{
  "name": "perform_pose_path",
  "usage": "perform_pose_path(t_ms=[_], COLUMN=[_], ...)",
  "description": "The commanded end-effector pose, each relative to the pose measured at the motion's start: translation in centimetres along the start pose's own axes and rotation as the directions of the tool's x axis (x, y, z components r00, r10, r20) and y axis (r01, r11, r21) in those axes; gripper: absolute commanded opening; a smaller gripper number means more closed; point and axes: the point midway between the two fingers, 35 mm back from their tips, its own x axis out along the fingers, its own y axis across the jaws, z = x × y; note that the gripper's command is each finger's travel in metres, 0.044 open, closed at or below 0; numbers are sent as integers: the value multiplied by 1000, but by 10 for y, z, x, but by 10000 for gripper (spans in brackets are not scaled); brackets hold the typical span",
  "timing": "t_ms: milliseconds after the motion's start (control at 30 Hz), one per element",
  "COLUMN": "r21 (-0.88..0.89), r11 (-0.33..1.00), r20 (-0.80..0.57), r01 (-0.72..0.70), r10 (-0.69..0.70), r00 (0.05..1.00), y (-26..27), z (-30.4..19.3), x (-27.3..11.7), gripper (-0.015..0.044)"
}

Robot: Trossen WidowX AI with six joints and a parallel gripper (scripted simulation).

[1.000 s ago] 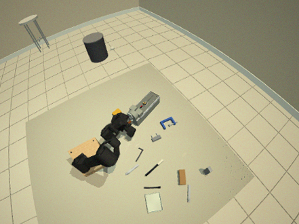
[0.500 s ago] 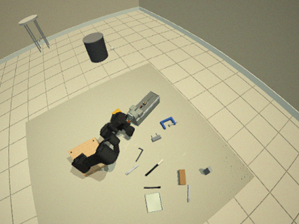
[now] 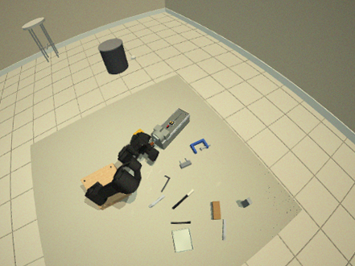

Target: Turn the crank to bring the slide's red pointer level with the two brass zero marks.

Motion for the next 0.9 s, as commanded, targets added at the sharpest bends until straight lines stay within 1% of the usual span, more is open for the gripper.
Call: perform_pose_path(t_ms=[0, 867], r21=[-12, -11], r11=[1000, 1000], r20=[7, 8], r01=[-21, -22], r10=[21, 22], r00=[1000, 1000], y=[9, 20], z=[2, 12], x=[-2, -13], gripper=[0, 0])
